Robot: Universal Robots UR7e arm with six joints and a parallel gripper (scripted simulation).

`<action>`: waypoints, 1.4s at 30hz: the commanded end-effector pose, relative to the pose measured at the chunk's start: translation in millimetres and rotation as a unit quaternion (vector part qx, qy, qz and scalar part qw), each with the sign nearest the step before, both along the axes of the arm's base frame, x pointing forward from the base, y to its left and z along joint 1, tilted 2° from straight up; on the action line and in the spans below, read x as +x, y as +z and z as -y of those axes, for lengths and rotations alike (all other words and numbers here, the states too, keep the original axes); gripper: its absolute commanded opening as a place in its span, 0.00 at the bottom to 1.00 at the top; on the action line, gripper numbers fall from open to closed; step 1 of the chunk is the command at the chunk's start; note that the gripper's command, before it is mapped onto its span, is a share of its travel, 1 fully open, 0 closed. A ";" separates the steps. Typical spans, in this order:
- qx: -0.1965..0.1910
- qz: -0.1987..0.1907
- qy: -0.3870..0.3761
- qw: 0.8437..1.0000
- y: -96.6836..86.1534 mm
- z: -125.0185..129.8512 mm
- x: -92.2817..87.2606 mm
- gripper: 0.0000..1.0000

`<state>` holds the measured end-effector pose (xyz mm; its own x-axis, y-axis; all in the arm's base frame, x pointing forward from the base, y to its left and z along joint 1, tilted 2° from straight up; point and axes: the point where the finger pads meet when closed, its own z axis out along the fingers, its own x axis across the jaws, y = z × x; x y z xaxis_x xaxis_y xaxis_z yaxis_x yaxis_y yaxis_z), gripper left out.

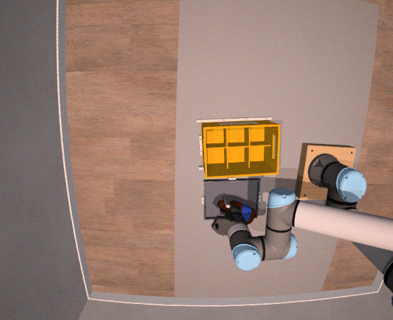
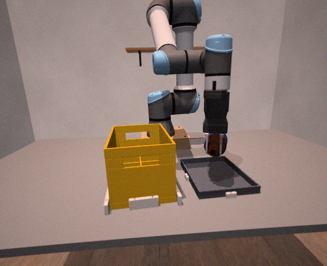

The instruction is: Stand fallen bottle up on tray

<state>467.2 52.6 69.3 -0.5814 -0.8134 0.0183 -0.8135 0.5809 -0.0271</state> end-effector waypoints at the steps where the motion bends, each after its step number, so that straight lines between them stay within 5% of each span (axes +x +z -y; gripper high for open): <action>1: 0.000 0.000 0.000 1.000 10.6 -1.2 0.8 0.00; 42: 0.000 0.000 0.001 1.000 68.0 -2.9 0.1 0.00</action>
<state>466.0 54.3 128.9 -0.5815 -0.8133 0.0200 -0.8135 0.5811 -0.0238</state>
